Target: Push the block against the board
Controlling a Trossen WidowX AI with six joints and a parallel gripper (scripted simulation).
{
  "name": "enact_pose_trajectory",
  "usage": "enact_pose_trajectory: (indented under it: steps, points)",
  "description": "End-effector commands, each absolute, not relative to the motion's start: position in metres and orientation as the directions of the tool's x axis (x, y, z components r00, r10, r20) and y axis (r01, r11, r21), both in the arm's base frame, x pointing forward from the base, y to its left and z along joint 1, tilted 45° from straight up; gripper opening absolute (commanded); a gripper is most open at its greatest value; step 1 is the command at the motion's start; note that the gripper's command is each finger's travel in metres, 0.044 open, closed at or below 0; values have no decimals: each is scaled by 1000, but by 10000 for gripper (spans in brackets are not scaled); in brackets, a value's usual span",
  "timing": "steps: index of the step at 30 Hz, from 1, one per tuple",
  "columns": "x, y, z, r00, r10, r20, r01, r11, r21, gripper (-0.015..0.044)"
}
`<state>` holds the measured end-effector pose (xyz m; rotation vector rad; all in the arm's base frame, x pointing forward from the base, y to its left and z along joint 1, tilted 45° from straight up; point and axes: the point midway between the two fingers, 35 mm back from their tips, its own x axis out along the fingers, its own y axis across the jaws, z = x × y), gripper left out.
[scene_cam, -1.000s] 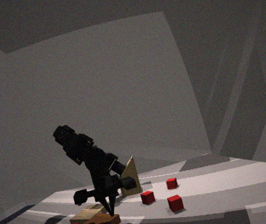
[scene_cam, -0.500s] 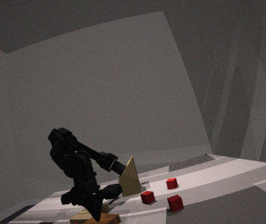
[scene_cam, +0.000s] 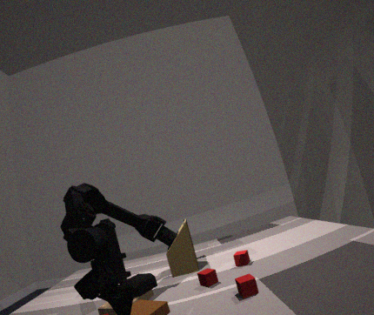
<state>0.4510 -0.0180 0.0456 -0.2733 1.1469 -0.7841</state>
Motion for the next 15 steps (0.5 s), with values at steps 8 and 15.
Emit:
enact_pose_trajectory:
  steps: [8, 15]
  points:
    - [449, -48, 22, 154, -691, -706, 437, 689, -578, 0]
    - [444, -46, 19, 154, -691, -707, 437, 689, -578, 0]
